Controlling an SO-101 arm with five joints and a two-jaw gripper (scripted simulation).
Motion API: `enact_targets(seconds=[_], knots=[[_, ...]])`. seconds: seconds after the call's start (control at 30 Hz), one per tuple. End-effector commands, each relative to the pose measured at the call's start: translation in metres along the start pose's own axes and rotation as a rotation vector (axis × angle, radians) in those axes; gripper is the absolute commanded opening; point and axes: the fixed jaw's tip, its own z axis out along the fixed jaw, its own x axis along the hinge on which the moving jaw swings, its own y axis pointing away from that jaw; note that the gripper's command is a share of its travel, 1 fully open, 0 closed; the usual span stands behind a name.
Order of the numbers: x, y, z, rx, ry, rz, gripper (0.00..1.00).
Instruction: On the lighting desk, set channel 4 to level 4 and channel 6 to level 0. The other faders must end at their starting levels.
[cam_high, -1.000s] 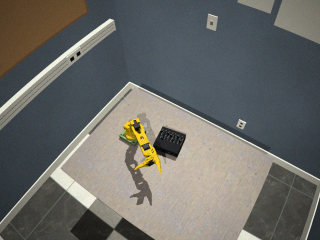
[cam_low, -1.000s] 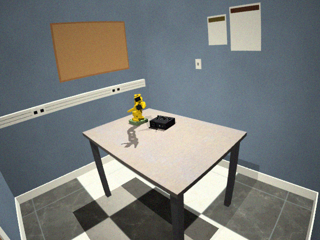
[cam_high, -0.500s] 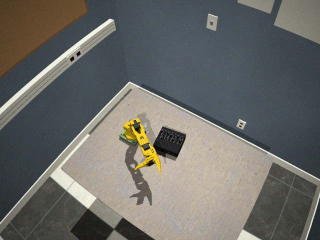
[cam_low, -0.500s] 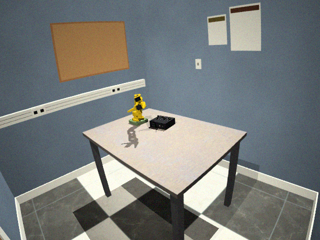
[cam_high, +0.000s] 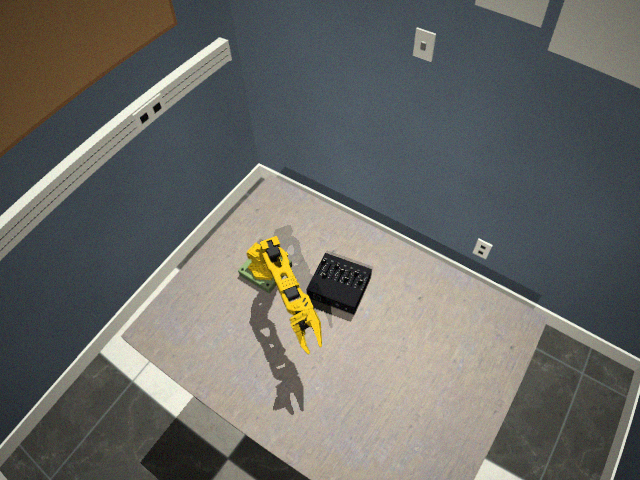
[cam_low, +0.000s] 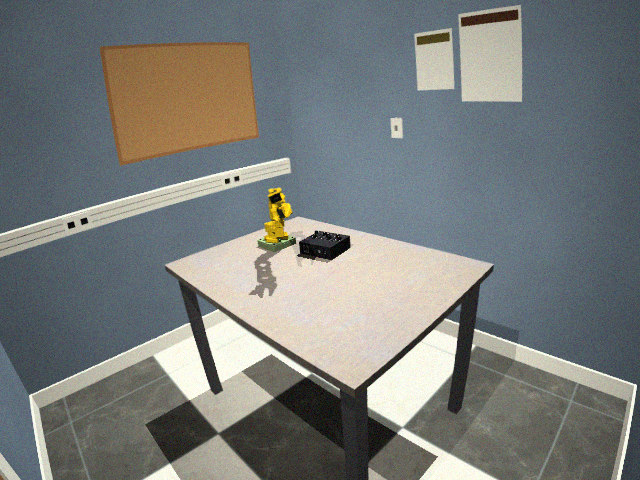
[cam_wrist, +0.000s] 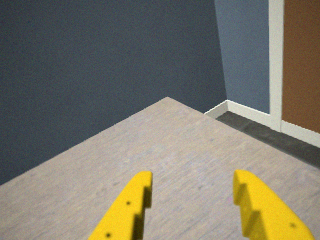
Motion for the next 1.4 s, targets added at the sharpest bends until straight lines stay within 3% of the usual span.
enact_targets(seconds=[0.0, 0.63, 1.37], knots=[[-0.001, 0.002, -0.001, -0.003, 0.0, -0.016, 0.0], [0.003, 0.008, -0.004, -0.016, 0.034, -0.129, 0.0], [0.019, 0.029, -0.015, -0.085, 0.136, -0.512, 0.0]])
